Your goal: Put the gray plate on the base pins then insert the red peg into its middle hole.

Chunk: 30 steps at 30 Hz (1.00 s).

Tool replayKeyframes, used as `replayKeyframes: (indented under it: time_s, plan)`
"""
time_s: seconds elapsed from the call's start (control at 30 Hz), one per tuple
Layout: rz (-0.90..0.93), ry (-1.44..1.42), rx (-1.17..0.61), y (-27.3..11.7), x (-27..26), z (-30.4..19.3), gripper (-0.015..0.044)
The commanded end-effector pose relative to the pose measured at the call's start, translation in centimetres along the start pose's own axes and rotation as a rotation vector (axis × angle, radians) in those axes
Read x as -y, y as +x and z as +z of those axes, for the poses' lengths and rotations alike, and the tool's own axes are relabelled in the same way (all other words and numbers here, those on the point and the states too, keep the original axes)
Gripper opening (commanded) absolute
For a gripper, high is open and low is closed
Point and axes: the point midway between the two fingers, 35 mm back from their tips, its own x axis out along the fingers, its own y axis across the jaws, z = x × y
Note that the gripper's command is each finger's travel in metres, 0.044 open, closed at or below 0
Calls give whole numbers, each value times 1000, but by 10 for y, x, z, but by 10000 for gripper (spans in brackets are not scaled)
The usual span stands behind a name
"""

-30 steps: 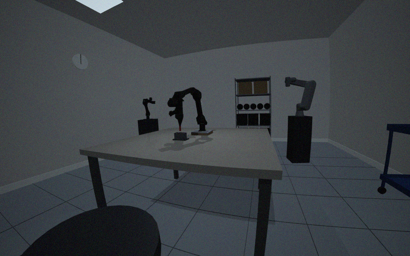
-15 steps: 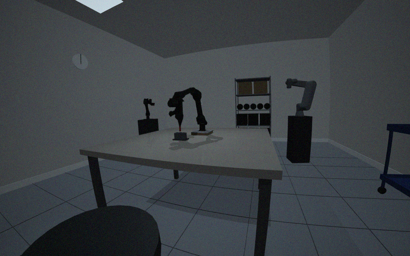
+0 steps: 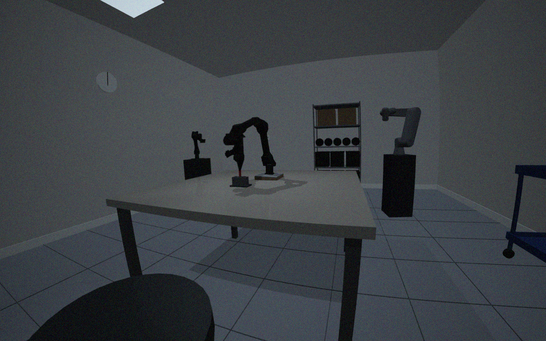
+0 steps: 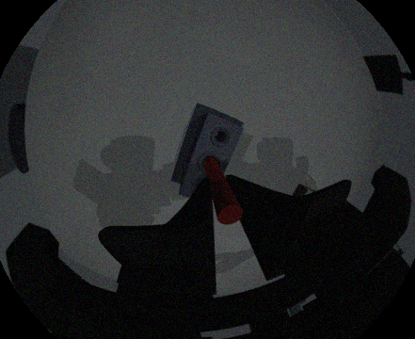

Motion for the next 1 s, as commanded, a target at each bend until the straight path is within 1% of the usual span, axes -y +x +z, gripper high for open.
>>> replayKeyframes:
  time_s: [0.0,0.97]
  plan:
    - [1,0,1,-1,0,0,0]
    - [1,-3,0,2,0,-1,0]
